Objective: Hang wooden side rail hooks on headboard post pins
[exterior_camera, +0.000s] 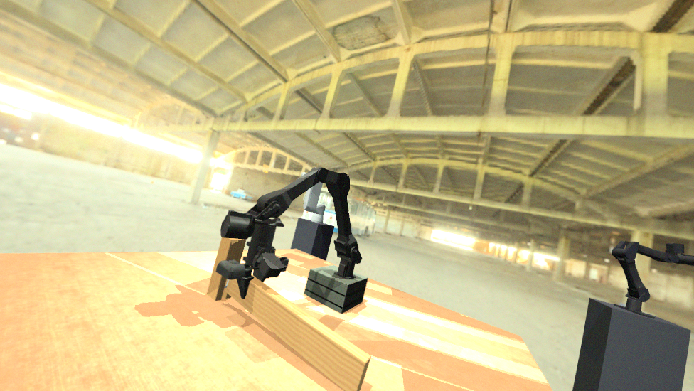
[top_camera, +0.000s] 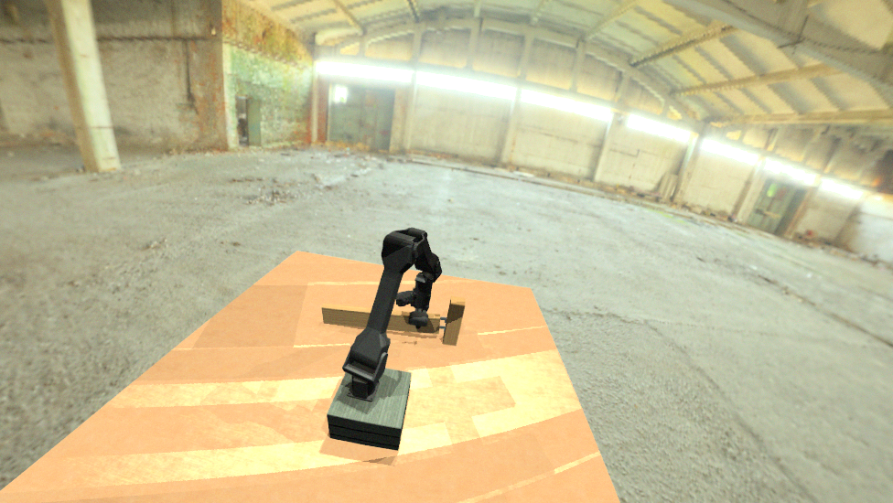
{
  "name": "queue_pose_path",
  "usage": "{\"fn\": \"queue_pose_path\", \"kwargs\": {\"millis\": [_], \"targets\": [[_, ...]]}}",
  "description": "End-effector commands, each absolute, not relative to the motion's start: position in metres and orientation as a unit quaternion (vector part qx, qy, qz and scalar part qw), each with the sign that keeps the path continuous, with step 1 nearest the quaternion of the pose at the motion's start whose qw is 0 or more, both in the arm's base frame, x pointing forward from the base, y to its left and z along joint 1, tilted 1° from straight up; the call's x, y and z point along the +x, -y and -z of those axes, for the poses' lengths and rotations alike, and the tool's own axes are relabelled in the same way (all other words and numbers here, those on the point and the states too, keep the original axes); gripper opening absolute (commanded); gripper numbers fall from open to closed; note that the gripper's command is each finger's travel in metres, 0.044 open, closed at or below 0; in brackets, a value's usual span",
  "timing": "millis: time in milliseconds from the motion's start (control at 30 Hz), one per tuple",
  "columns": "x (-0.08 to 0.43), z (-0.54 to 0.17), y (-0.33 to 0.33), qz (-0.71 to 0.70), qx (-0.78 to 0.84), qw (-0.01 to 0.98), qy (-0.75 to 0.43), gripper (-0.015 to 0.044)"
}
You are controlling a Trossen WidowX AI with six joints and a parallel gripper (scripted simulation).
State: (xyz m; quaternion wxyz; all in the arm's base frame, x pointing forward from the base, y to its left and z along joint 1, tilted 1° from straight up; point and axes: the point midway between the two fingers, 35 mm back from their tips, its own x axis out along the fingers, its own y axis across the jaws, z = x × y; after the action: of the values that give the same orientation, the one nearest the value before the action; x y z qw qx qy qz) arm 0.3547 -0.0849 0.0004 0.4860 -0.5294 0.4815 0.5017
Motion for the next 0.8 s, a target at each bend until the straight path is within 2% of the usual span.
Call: {"fn": "queue_pose_path", "kwargs": {"millis": [0,767], "targets": [[0.3572,-0.0033,0.0862,-0.500,-0.533,0.486,-0.479,0.0000],[0.3548,-0.0010,0.0889,-0.500,-0.533,0.486,-0.479,0.0000]]}}
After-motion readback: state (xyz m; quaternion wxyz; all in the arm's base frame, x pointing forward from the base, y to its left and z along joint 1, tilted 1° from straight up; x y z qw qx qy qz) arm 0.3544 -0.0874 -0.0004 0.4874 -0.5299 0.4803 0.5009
